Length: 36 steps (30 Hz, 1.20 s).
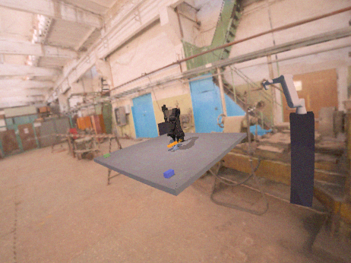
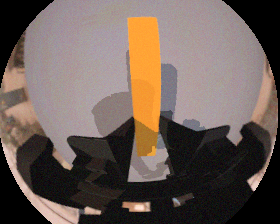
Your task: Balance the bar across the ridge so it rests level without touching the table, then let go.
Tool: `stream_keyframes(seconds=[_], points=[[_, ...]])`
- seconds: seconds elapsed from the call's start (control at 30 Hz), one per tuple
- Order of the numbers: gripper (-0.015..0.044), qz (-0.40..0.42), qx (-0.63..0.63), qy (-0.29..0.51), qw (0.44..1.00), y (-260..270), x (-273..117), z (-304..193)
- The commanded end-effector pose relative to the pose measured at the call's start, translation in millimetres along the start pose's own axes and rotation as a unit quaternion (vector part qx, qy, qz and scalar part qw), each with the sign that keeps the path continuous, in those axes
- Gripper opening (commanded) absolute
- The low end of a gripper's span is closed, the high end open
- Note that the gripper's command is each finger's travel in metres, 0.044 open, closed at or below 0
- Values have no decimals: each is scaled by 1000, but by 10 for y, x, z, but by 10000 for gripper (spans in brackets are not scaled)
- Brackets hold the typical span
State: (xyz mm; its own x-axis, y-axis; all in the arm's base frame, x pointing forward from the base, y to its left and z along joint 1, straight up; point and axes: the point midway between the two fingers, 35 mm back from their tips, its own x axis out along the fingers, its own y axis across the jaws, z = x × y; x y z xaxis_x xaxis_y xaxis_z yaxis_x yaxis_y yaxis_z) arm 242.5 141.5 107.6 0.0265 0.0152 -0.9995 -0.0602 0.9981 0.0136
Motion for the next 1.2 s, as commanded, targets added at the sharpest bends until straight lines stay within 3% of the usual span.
stream_keyframes(seconds=[0.0,1.17], points=[[0,-1,0,2,1000,0,18,-1],[0,-1,0,2,1000,-2,48,-7]])
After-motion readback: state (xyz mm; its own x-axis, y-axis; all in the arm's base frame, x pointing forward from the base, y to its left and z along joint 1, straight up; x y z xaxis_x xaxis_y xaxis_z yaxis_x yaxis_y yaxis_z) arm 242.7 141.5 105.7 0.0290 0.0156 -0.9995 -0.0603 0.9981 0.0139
